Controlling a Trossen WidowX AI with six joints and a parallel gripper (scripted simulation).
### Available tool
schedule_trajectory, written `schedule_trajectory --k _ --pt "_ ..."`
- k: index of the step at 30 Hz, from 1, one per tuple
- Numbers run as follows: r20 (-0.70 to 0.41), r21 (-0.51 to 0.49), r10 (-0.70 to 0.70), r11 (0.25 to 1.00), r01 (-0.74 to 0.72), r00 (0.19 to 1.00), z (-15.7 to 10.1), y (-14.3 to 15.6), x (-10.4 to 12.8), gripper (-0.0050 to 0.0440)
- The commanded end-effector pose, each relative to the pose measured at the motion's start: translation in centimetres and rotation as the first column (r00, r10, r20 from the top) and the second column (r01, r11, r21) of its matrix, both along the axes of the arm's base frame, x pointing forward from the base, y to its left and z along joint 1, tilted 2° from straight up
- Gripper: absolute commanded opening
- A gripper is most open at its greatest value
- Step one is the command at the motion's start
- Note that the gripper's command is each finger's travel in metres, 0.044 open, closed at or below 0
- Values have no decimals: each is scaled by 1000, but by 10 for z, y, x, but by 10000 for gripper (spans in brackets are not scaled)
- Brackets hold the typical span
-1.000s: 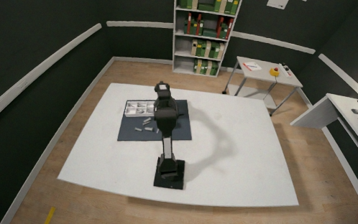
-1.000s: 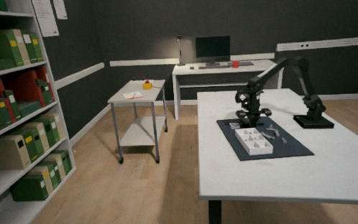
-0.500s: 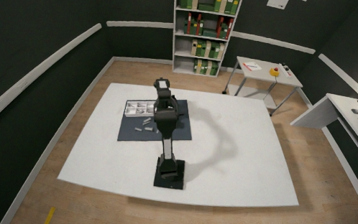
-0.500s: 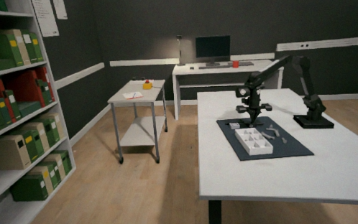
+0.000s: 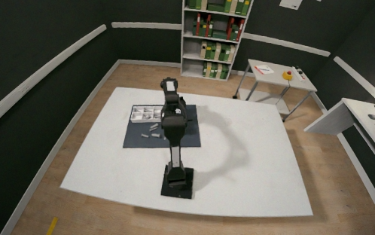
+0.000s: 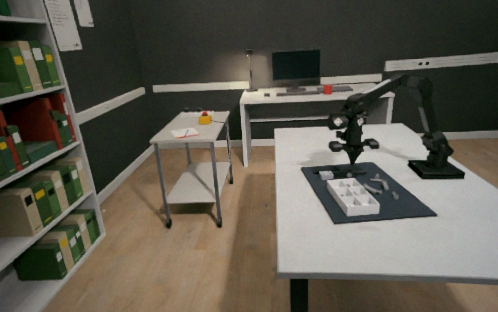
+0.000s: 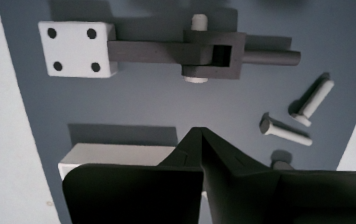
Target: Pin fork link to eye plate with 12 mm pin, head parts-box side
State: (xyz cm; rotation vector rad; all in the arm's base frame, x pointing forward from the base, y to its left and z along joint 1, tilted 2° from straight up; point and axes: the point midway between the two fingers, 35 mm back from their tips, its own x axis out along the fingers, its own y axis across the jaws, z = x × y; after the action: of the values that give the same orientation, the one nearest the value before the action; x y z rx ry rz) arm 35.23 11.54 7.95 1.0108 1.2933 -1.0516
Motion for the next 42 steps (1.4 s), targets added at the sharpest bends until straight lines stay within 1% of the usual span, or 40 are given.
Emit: schedule_trajectory --k 1,5,42 --pt "31 12 0 1000 0 1000 16 3 3 -50" --pt "38 14 0 1000 0 999 22 3 3 -50" --pt "29 11 0 1000 0 1000 21 2 2 -50"
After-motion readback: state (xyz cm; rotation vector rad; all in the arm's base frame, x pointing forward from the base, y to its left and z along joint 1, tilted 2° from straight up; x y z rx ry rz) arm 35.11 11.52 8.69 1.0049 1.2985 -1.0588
